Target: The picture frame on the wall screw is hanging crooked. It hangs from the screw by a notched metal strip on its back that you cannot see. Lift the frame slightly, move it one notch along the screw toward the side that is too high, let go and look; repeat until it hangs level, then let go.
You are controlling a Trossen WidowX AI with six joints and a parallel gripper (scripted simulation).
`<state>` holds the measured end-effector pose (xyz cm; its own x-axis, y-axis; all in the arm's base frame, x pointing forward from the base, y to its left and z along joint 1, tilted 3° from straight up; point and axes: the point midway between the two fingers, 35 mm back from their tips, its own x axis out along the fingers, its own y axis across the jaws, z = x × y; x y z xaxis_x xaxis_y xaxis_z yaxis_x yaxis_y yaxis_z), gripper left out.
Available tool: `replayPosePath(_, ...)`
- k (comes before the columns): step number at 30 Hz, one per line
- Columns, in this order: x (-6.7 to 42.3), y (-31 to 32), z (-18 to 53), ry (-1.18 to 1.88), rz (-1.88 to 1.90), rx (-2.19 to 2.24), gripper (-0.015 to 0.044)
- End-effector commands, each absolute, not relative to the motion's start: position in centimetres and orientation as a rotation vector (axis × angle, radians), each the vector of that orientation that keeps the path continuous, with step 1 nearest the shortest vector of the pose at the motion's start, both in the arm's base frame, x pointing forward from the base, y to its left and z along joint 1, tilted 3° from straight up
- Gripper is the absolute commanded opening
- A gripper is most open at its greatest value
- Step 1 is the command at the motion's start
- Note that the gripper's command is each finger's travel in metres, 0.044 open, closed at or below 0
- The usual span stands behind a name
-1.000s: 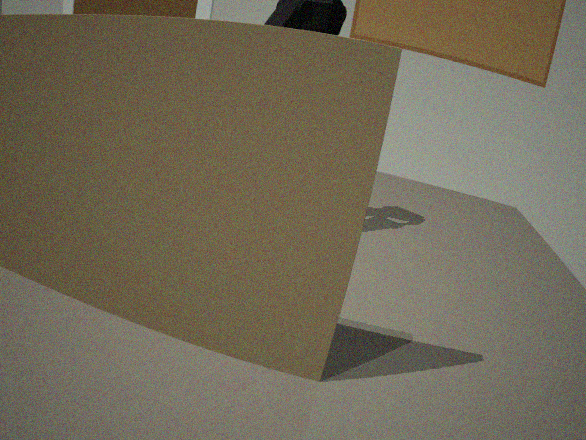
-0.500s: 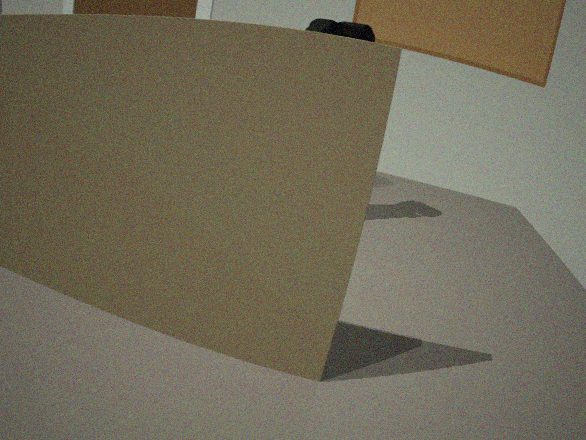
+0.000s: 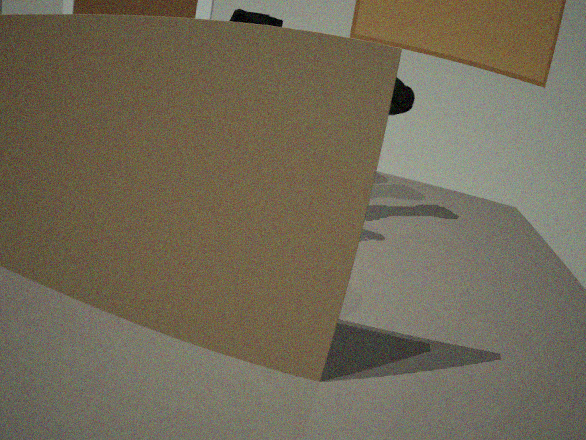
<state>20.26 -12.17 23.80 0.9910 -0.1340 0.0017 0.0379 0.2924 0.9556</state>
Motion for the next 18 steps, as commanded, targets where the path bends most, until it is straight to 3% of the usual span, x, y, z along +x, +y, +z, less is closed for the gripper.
replayPosePath(1, 18.84, -10.88, 23.91, -0.078, -0.112, 1.219, 0.0260)
replayPosePath(18, 18.76, -10.80, 23.91, -0.078, -0.112, 1.216, 0.0260)
